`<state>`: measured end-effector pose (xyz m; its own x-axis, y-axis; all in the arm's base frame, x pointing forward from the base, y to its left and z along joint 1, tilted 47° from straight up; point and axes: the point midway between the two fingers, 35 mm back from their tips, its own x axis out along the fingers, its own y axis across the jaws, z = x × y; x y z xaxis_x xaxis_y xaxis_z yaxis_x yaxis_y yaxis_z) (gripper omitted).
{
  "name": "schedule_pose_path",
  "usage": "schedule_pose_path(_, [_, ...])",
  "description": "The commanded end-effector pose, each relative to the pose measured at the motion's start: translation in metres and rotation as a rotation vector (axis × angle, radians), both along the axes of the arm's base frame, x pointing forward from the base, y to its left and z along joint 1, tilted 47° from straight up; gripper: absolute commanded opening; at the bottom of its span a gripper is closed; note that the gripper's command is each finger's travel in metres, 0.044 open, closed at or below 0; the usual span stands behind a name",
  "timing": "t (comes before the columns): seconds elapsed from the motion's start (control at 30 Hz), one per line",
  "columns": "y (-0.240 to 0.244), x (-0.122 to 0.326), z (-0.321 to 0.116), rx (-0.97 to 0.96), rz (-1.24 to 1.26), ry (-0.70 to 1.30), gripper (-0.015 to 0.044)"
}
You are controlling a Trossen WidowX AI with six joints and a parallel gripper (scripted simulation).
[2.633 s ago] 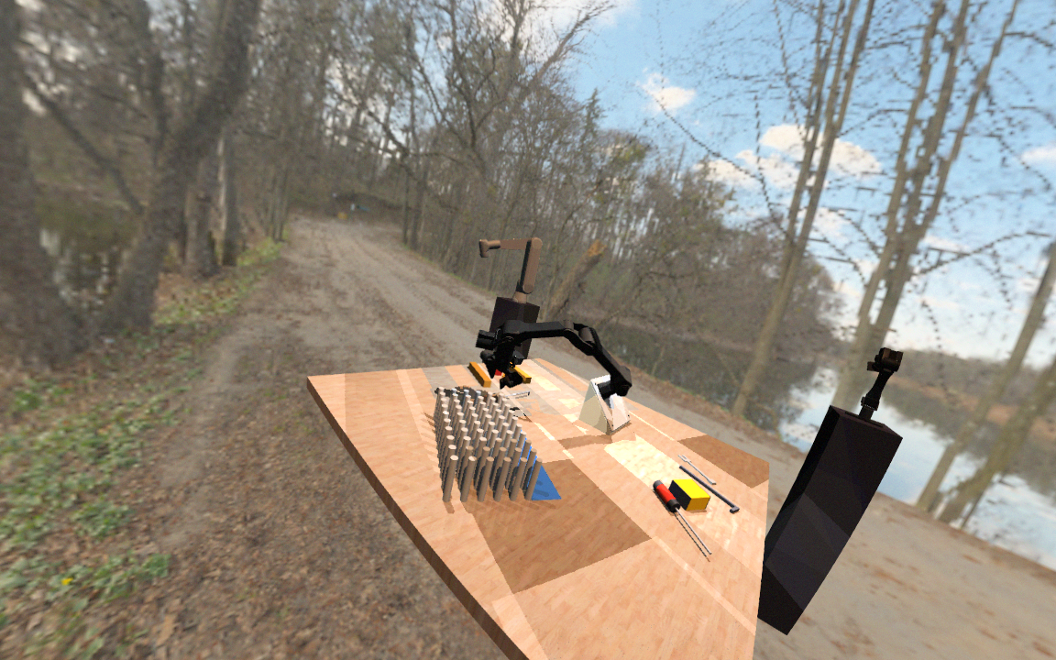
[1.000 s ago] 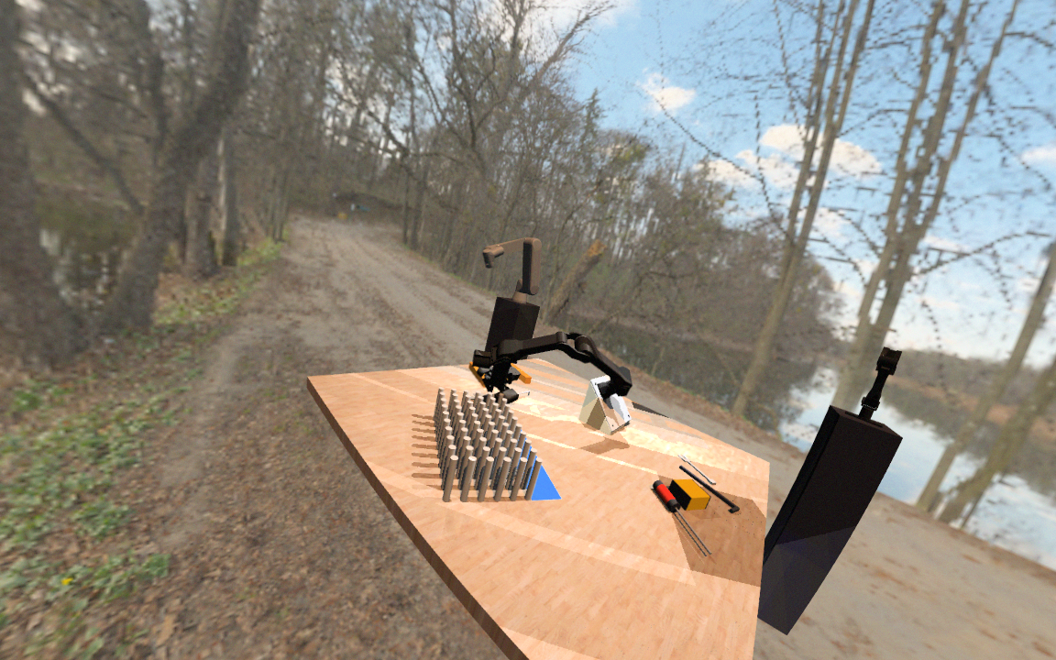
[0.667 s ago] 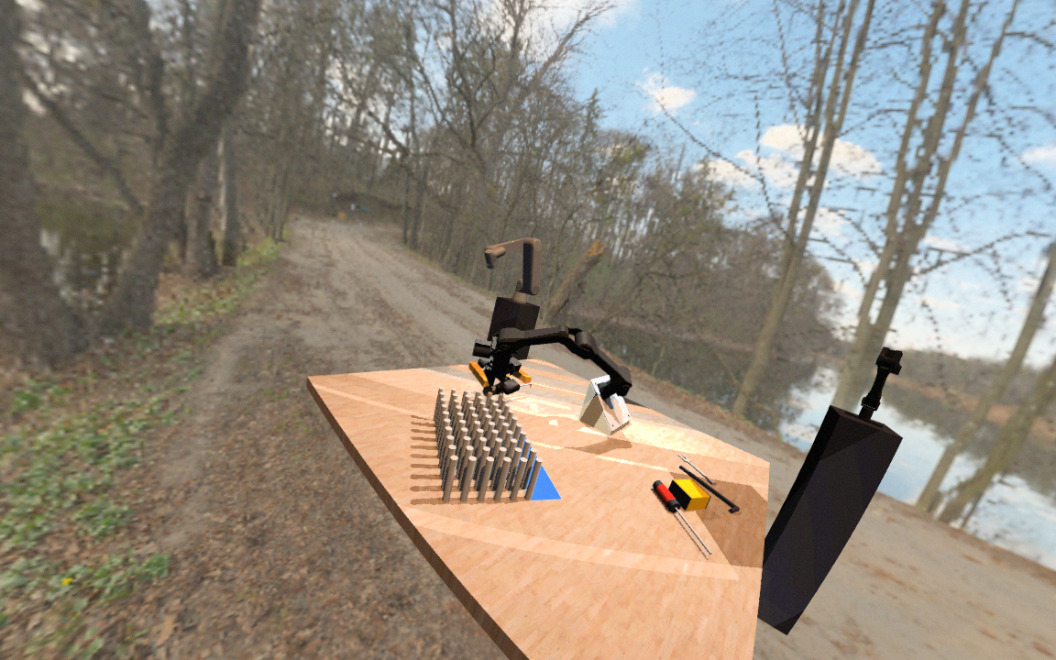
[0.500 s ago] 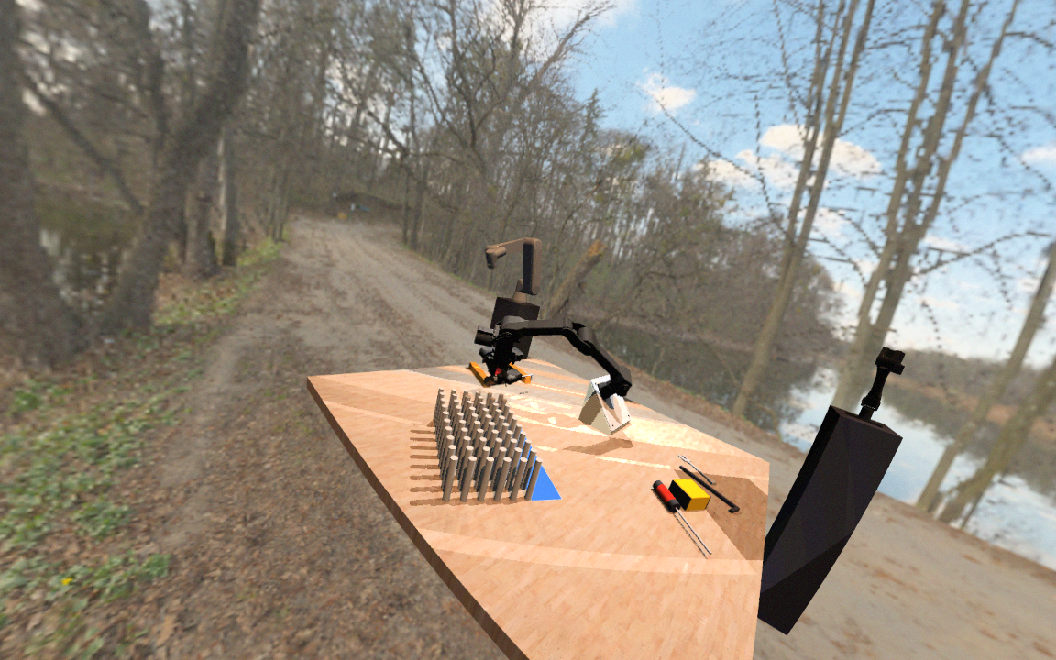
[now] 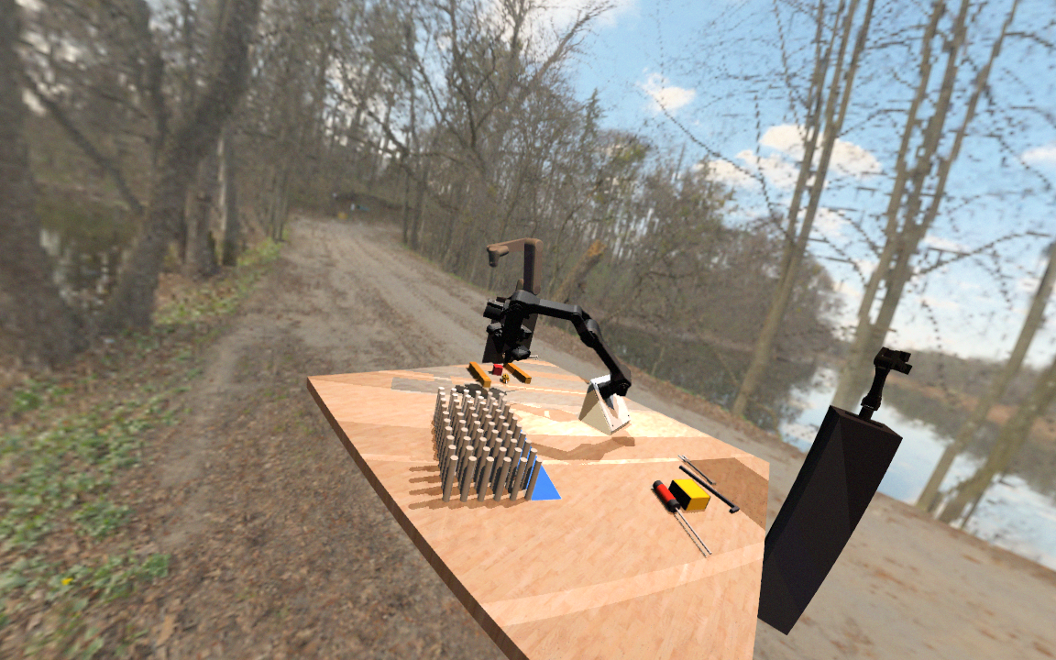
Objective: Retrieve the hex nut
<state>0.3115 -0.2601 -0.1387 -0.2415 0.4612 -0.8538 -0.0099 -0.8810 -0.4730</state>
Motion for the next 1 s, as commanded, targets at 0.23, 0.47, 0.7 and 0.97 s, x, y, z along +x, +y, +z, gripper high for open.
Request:
schedule_pose_path(0.23, [0.008, 0.015, 0.033, 0.031, 0.132, -0.143, 0.0000])
schedule_pose_path(0.47, [0.023, 0.028, 0.063, 0.067, 0.270, -0.294, 0.0000])
schedule_pose_path(0.7, [0.041, 0.038, 0.092, 0.095, 0.413, -0.447, 0.0000])
schedule_pose_path(0.97, [0.065, 0.045, 0.125, 0.118, 0.580, -0.622, 0.0000])
